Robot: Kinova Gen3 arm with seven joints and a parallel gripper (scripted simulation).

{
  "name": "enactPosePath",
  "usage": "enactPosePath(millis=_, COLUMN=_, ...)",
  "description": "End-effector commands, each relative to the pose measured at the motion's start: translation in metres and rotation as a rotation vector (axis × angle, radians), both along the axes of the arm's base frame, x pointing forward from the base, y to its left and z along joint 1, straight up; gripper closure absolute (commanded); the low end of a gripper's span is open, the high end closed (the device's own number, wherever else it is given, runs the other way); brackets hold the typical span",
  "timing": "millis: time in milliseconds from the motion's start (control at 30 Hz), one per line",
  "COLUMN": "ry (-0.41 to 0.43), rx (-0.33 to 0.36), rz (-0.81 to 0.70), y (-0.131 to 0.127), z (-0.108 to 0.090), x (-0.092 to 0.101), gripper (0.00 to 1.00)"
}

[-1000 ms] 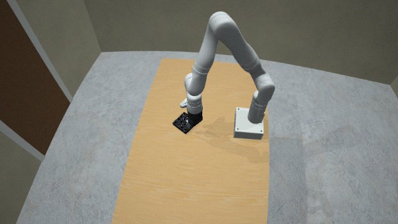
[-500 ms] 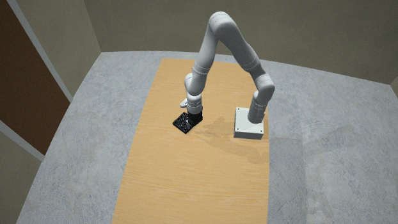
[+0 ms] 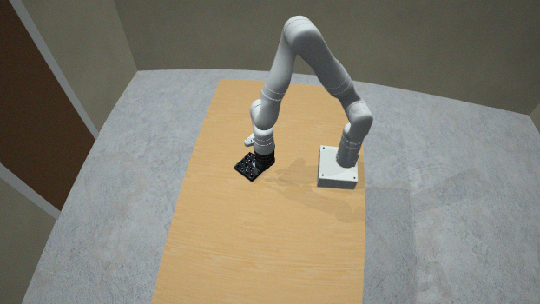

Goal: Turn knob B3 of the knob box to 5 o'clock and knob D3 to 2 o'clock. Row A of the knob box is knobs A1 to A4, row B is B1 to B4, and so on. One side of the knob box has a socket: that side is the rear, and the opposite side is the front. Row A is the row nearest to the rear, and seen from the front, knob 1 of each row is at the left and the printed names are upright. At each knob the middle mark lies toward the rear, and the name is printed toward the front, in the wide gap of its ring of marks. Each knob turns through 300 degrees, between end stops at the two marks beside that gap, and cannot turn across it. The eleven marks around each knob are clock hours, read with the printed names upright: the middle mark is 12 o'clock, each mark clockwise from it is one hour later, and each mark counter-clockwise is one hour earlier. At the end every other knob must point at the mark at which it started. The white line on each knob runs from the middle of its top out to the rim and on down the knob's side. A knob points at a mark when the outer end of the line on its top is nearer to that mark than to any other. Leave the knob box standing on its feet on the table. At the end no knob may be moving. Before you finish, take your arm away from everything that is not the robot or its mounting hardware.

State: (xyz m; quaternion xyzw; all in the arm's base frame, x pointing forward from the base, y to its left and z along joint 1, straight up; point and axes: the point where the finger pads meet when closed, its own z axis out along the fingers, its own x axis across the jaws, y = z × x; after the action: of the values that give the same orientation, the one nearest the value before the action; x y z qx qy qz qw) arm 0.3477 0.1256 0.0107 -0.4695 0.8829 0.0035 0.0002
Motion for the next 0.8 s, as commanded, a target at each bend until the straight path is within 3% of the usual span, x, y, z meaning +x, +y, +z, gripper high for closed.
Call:
enactPosePath(millis=0, ry=-0.001, rx=0.001, rz=-0.001, y=0.000, z=0.000, x=0.000, gripper=0.00)
enactPosePath(millis=467, ry=0.006, rx=-0.006, rz=-0.068, y=-0.004, z=-0.001, x=0.000, gripper=0.00)
enactPosePath(millis=767, ry=0.021, rx=-0.023, rz=-0.241, y=-0.015, z=-0.003, x=-0.002, gripper=0.00)
